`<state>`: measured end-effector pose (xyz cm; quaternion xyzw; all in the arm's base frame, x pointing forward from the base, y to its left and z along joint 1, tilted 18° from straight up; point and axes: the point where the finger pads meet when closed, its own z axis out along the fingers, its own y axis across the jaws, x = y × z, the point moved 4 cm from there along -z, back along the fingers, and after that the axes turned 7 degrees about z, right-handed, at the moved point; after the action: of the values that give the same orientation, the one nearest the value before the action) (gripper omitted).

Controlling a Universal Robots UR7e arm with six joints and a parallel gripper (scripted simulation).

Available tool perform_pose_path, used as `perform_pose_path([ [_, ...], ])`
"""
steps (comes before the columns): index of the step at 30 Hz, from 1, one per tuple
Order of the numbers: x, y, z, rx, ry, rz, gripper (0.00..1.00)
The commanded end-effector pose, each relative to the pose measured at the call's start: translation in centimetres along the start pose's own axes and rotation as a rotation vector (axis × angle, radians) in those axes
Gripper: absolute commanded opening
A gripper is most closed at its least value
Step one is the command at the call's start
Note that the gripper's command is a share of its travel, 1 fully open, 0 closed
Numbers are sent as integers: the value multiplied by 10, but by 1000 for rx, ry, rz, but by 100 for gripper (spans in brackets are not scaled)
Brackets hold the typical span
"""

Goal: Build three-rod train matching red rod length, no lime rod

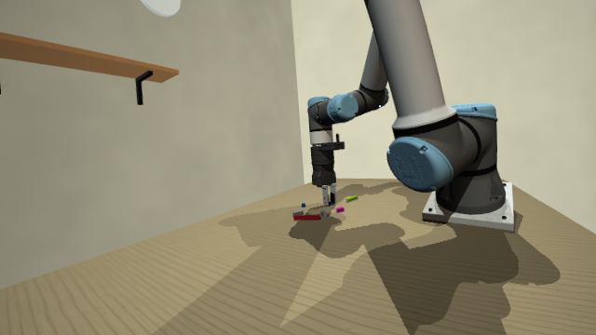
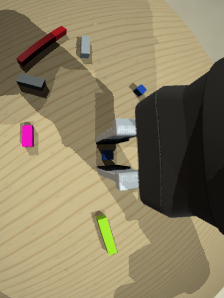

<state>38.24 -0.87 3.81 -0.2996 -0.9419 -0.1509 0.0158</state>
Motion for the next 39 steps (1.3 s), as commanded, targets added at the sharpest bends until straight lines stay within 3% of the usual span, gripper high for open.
perform_pose_path([
  [1,1,0,1,-1,1,0,54],
  [8,0,0,-1,-1,-1,0,54],
  [17,-2,0,-20,-1,-5,0,54],
  [30,-1,0,-84,0,-5,0,54],
  [39,-1,0,-92,0,-5,0,54],
])
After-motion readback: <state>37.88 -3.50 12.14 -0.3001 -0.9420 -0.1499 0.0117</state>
